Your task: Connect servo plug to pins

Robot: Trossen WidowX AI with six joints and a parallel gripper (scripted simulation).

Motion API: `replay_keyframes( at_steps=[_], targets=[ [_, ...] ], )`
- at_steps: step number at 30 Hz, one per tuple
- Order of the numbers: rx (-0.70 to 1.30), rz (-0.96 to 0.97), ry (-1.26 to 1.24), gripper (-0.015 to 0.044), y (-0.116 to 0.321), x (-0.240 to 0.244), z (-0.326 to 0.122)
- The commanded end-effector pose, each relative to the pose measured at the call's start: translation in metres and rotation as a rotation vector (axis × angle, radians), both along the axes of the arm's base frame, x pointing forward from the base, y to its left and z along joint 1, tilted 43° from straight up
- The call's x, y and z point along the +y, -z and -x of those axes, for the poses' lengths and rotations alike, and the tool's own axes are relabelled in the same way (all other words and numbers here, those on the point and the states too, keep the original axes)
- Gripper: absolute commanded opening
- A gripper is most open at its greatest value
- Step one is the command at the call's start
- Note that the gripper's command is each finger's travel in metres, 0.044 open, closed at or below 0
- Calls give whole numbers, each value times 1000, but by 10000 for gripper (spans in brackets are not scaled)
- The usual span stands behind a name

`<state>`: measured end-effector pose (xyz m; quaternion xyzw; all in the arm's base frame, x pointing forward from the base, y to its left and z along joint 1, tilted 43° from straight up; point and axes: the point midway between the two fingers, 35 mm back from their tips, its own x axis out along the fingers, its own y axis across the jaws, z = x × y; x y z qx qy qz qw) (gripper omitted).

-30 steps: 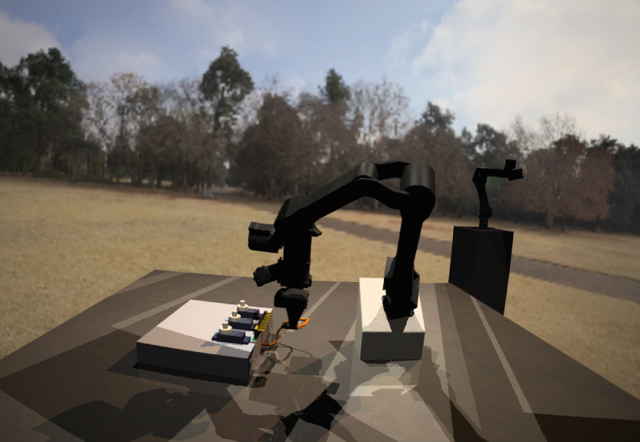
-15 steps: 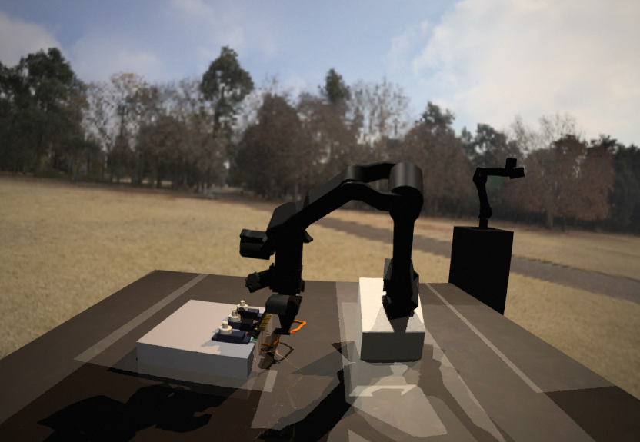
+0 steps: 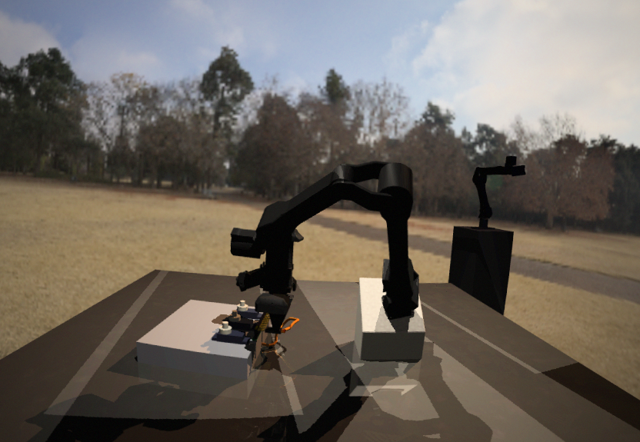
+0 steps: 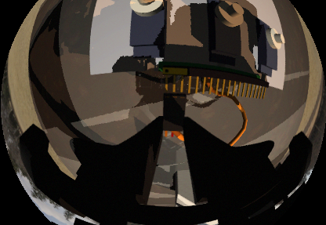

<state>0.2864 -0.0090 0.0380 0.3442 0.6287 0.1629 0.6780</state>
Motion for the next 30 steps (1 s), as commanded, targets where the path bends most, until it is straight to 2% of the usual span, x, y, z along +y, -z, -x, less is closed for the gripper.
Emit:
replay_keyframes(
  at_steps=[1, 30],
  targets=[
    [-1, -3, 3, 0, -1, 0, -2],
    [-2, -3, 3, 0, 0, -5, -19]
  ],
)
